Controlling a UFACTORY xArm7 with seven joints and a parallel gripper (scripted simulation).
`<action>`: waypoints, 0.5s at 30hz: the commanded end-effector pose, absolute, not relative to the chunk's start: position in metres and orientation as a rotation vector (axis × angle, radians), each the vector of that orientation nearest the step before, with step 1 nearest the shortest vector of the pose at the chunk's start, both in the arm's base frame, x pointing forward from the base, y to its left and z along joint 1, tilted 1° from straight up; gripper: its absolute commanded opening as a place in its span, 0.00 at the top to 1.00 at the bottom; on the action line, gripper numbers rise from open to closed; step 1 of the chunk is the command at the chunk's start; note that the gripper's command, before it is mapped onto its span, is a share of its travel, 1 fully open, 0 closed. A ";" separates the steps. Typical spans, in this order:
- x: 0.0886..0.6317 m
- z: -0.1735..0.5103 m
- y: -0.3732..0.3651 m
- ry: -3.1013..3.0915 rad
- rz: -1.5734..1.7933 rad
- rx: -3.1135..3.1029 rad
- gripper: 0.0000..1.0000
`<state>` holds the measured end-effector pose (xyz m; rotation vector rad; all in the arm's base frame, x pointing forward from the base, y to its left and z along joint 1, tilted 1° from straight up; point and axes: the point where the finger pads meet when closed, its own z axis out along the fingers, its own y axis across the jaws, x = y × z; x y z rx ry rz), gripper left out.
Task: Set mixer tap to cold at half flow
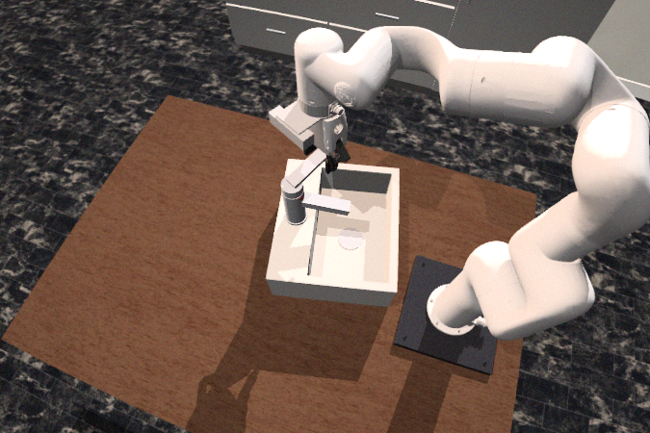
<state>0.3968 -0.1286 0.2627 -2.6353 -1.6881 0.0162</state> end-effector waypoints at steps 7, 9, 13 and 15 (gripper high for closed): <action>0.398 0.265 -0.129 -1.690 0.011 -2.637 0.32; 0.398 0.266 -0.129 -1.690 0.011 -2.637 0.32; 0.398 0.268 -0.129 -1.690 0.011 -2.637 0.32; 0.398 0.271 -0.129 -1.690 0.011 -2.637 0.32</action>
